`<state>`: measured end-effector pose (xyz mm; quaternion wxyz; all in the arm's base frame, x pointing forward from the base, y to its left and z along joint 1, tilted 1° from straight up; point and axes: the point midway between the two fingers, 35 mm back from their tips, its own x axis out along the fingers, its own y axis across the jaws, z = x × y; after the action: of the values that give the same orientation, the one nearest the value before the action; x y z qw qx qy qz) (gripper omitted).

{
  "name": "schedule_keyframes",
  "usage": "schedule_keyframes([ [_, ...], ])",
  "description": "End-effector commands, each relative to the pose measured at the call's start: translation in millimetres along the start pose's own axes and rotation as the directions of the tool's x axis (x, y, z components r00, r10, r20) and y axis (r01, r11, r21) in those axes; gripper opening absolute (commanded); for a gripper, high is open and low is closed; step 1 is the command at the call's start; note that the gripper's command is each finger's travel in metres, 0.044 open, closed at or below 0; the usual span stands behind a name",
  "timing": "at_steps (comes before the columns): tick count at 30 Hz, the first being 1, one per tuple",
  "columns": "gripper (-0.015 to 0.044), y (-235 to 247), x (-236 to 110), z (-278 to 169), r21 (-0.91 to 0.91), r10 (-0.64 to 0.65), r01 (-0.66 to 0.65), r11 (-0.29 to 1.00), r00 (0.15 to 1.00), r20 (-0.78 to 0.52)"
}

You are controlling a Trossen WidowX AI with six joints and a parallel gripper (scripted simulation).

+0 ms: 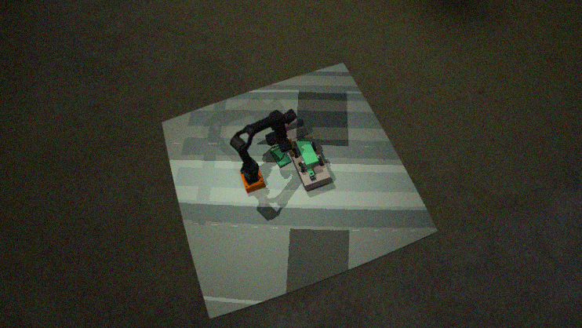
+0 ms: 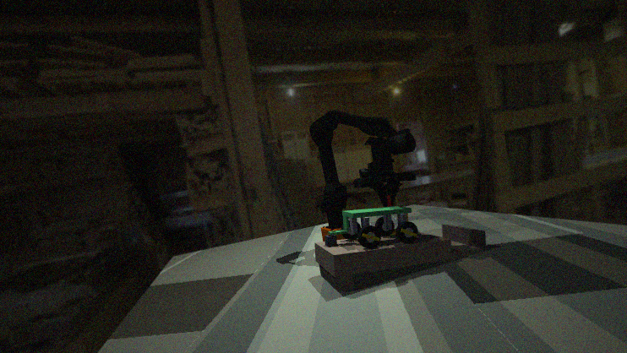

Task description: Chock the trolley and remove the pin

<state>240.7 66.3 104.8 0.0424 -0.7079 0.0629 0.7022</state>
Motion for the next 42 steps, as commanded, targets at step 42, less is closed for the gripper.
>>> schedule_keyframes([
  [42, 0.0, -20, 66, 28, -0.173, -0.205, 0.21, 0.962, 0.978, 0.045],
])
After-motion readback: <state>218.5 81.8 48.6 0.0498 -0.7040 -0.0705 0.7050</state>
